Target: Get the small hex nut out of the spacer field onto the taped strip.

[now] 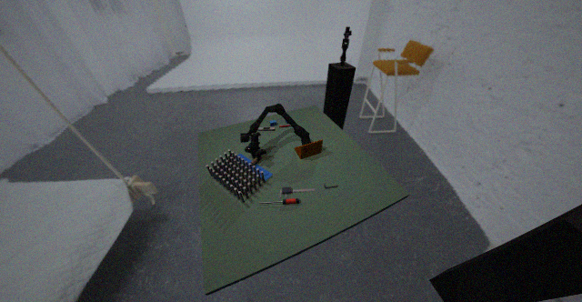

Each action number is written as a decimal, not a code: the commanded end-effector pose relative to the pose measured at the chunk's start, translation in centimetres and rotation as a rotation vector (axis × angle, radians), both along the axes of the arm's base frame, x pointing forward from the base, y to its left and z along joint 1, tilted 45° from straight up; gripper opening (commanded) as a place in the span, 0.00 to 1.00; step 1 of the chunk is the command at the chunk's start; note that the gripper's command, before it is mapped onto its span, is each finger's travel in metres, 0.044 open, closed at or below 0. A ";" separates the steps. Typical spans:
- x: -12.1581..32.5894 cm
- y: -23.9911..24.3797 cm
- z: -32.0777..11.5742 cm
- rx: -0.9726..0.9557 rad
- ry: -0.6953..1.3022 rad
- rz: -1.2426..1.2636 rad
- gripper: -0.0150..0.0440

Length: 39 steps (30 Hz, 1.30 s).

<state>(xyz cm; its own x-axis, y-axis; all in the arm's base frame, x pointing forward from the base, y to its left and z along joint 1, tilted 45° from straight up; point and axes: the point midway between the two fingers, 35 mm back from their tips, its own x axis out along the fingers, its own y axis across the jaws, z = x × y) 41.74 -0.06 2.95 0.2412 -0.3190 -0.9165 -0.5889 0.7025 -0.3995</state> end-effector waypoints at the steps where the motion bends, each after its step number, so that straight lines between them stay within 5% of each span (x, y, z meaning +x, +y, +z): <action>1: -0.3 0.0 0.1 0.004 0.002 0.008 0.25; 39: -2.3 -1.2 0.9 0.003 0.003 0.008 0.25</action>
<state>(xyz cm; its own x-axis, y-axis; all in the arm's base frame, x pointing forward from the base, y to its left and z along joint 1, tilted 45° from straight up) 39.73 -1.27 3.77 0.2403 -0.3202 -0.9164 -0.5892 0.7021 -0.3998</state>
